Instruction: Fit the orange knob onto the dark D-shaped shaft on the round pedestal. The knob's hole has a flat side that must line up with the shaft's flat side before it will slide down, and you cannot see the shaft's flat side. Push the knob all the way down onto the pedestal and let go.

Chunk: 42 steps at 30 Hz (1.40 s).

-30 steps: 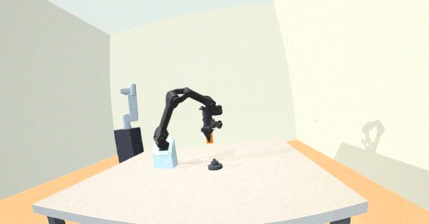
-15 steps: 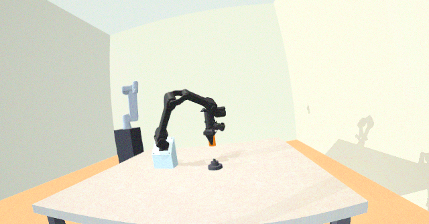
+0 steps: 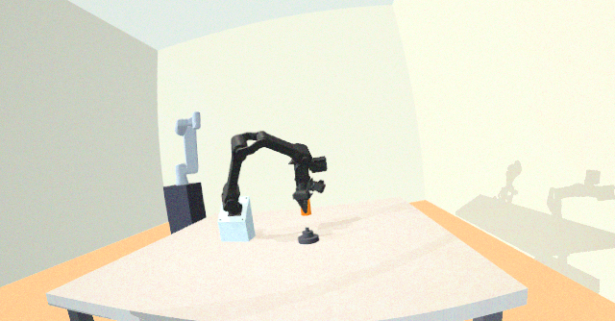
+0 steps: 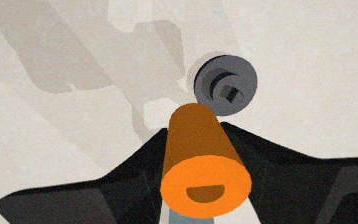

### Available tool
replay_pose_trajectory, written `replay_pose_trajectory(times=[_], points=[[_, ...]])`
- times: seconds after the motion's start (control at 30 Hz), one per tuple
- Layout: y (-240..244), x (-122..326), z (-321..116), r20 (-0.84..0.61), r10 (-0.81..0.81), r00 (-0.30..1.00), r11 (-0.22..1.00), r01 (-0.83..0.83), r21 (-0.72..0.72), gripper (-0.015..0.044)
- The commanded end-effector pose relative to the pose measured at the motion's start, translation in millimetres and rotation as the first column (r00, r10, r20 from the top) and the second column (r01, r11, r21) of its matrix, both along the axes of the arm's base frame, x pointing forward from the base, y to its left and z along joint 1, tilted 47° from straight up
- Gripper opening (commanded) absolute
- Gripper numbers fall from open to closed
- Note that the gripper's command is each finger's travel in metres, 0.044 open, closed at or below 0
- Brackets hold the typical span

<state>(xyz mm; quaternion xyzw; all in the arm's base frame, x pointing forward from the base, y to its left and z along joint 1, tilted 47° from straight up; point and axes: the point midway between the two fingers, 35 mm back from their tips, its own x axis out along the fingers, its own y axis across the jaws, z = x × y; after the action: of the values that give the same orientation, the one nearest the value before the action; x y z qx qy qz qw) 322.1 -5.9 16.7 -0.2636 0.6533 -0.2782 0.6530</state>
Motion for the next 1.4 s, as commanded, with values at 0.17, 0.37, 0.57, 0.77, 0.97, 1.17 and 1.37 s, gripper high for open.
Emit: replay_pose_trajectory(times=[0.17,0.37,0.57,0.77,0.97,1.17,1.37], points=[[-25,3,15,0.007,0.005,1.000,1.000,-0.005,-0.010,0.0000],[-43,3,24,0.006,0.002,1.000,1.000,-0.002,-0.019,0.0000],[-48,3,25,0.006,0.001,1.000,1.000,-0.001,-0.022,0.0000],[-60,3,14,0.006,0.001,1.000,1.000,-0.001,-0.023,0.0000],[-66,3,8,0.006,0.001,1.000,1.000,-0.001,-0.023,0.0000],[-62,3,9,0.015,-0.007,1.000,1.000,0.007,-0.023,0.0000],[-65,3,8,0.015,-0.007,1.000,1.000,0.007,-0.023,0.0000]])
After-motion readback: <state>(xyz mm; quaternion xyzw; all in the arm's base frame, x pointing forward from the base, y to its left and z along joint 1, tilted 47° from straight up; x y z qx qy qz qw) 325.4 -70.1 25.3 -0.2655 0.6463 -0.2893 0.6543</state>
